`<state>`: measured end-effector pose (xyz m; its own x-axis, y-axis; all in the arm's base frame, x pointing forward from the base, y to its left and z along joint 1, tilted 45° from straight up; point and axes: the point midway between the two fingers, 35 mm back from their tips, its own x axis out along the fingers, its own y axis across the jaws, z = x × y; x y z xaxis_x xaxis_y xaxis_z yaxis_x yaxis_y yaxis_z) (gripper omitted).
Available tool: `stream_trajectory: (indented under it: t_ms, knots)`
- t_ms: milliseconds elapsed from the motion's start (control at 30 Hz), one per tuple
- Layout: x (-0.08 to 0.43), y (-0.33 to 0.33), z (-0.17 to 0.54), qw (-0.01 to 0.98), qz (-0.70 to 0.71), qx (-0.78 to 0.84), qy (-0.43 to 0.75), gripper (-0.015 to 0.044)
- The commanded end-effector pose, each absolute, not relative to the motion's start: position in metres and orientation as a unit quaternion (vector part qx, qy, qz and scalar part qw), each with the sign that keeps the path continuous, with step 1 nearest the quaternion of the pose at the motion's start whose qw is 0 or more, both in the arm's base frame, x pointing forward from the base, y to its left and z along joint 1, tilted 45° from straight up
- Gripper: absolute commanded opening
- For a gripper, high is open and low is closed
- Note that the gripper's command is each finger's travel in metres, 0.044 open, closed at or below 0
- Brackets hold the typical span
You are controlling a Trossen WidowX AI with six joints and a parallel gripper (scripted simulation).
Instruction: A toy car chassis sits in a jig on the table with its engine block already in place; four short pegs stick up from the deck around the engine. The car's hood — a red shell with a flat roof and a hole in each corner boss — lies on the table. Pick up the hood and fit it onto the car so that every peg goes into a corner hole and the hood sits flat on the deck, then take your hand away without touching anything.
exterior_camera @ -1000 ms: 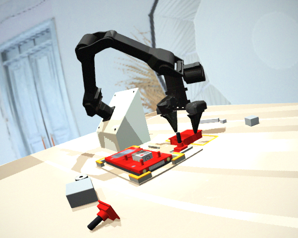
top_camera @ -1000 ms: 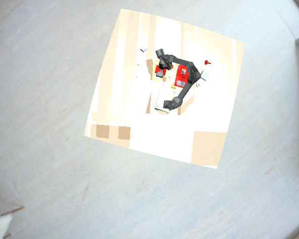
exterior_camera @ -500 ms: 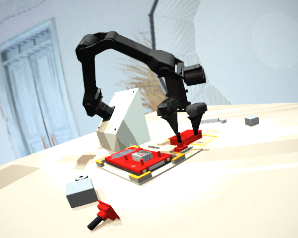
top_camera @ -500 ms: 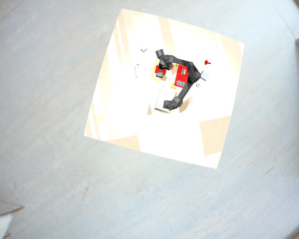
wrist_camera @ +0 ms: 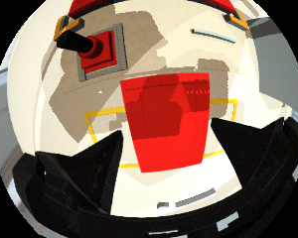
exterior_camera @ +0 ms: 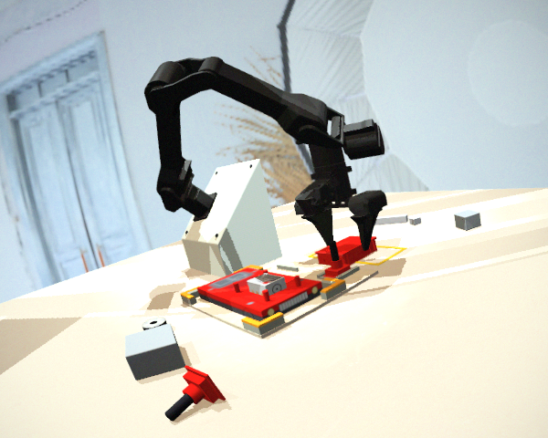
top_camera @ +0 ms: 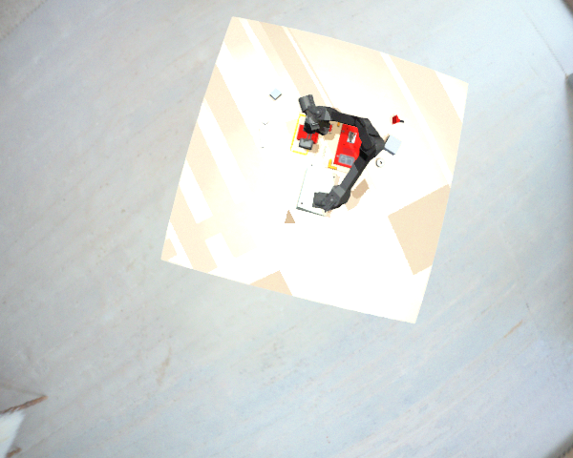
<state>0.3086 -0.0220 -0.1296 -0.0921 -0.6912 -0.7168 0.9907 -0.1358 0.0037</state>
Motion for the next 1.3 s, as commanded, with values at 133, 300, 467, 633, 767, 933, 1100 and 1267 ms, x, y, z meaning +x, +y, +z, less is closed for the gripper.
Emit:
stream_trajectory:
  t_ms: [133,300,467,633,767,933,1100,1267]
  knots:
    - [0.307,-0.026,-0.134,0.607,-0.694,0.291,0.255,0.044]
    - [0.307,-0.028,-0.135,0.607,-0.694,0.291,0.255,0.044]
    - [0.308,-0.026,-0.133,0.606,-0.694,0.294,0.254,0.0335]
    - [0.308,-0.026,-0.133,0.606,-0.694,0.294,0.254,0.0302]
    - [0.308,-0.026,-0.133,0.606,-0.694,0.294,0.254,0.0275]
    - [0.308,-0.022,-0.13,0.606,-0.694,0.294,0.255,0.0144]
    - [0.31,-0.012,-0.12,0.606,-0.694,0.294,0.255,0.0012]
    - [0.312,0.004,-0.104,0.606,-0.694,0.294,0.255,0.0]
